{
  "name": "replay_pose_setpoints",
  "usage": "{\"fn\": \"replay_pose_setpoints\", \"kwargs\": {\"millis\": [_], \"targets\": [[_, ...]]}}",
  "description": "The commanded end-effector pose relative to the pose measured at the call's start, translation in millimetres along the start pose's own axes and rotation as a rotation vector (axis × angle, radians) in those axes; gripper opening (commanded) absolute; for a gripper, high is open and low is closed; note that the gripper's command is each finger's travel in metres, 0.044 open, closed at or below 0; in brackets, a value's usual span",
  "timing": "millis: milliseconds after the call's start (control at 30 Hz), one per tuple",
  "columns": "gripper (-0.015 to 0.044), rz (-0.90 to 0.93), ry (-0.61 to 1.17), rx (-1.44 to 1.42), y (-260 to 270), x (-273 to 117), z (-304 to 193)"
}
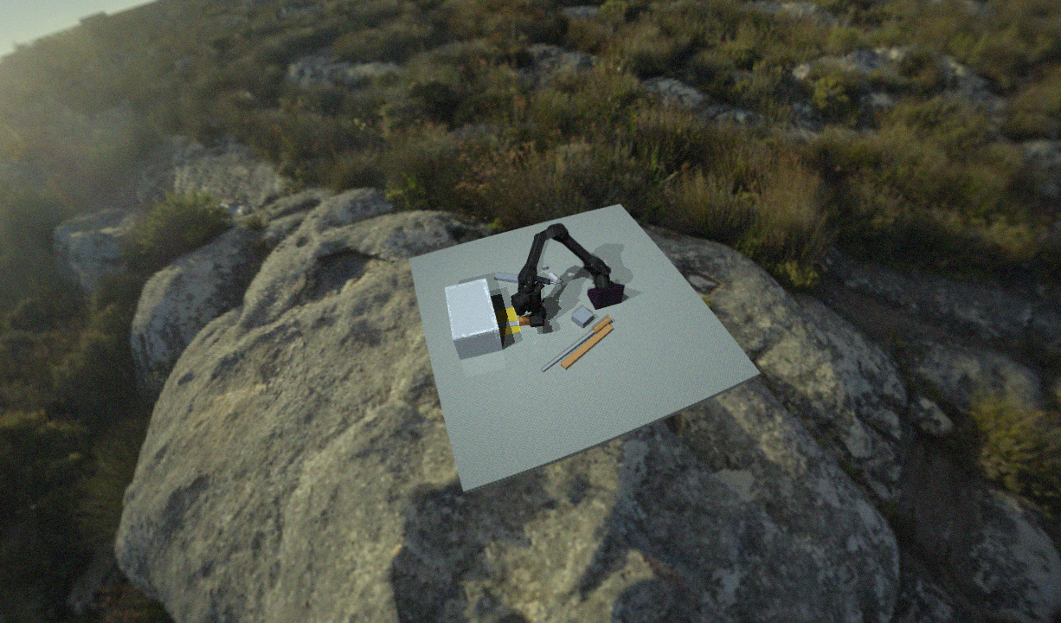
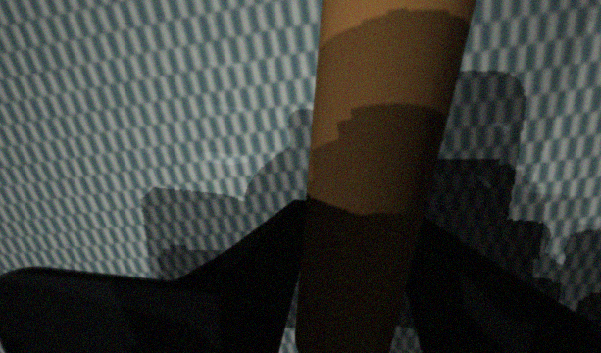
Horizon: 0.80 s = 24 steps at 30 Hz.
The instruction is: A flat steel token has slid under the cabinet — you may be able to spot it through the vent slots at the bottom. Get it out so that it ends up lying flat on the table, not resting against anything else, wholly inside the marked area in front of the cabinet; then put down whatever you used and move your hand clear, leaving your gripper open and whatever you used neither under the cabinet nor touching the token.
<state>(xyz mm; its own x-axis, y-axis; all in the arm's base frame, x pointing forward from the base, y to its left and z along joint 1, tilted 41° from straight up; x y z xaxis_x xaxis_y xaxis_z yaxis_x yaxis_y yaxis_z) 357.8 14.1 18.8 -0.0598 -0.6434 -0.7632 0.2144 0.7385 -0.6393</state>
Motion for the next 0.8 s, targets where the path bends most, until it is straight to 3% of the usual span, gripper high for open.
{"fn": "replay_pose_setpoints", "kwargs": {"millis": [0,767], "targets": [[0.0,-0.001,0.003,0.001,1,1,-7],[0.0,-0.001,0.004,0.0,4,1,-33]]}}
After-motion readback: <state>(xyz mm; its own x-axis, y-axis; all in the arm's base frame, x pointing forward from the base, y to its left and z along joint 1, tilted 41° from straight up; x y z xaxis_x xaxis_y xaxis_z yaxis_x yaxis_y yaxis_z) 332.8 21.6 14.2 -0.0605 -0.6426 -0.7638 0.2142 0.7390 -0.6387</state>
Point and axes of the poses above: the point midway between the two fingers, 35 mm back from their tips, its own x axis out along the fingers, its own y axis across the jaws, z = x × y, the point moved 7 cm from there along -x, back along the fingers, and after that the axes turned 5 degrees about -x, right-handed, at the moved point
